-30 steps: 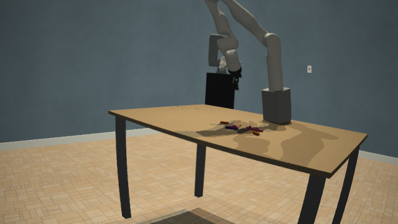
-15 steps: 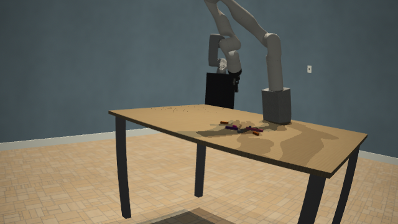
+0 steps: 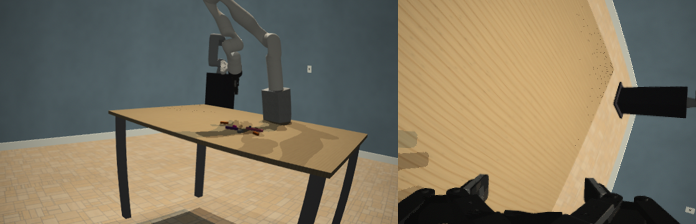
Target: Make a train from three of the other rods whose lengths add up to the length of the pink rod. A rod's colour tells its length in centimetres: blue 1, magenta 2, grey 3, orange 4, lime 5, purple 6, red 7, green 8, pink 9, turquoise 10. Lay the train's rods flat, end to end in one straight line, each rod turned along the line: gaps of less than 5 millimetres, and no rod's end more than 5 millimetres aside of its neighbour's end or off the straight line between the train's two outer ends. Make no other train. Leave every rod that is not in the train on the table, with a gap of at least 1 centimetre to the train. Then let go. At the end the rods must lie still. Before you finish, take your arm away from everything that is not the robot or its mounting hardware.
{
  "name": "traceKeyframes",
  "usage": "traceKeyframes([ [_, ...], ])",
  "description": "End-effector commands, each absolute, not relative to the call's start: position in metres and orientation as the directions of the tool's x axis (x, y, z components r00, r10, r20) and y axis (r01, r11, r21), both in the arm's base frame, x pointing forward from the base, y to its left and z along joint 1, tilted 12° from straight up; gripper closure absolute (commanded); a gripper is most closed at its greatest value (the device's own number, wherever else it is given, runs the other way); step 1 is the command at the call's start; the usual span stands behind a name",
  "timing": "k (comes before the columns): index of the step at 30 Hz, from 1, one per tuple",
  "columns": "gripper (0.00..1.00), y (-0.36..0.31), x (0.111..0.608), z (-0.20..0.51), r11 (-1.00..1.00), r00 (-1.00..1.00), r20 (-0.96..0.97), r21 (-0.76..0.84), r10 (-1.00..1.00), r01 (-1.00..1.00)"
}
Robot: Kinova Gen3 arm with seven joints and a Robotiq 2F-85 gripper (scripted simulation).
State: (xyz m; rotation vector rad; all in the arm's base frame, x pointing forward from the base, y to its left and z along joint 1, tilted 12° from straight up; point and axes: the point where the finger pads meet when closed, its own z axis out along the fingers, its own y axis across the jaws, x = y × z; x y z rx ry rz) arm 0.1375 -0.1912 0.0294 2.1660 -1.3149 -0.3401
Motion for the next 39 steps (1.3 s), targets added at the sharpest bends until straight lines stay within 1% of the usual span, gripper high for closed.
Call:
traceKeyframes([
  [1,0.0,-0.19,0.137,0.029,-0.353,0.487,0.075,0.595,-0.87,-0.722],
  [2,0.0,-0.19,0.137,0.029,-0.353,0.487,0.075,0.595,-0.87,-0.722],
  [3,0.0,-0.188,0.145,0.024,-0.395,0.528,0.072,0.581,-0.846,-0.712],
  [9,0.0,-0.188,0.145,0.024,-0.395,0.528,0.072,0.581,-0.846,-0.712],
  [10,0.0,-0.186,0.153,0.019,-0.436,0.568,0.069,0.567,-0.82,-0.699],
  [15,0.0,-0.186,0.153,0.019,-0.436,0.568,0.069,0.567,-0.82,-0.699],
  [16,0.0,-0.182,0.161,0.014,-0.476,0.605,0.067,0.551,-0.793,-0.685],
  [21,0.0,-0.182,0.161,0.014,-0.476,0.605,0.067,0.551,-0.793,-0.685],
  [22,0.0,-0.179,0.169,0.01,-0.514,0.64,0.066,0.535,-0.766,-0.67],
  [28,0.0,-0.179,0.169,0.01,-0.514,0.64,0.066,0.535,-0.766,-0.67],
  [29,0.0,-0.174,0.177,0.005,-0.551,0.673,0.065,0.518,-0.737,-0.654],
  [39,0.0,-0.17,0.185,0.001,-0.587,0.704,0.065,0.5,-0.708,-0.637],
])
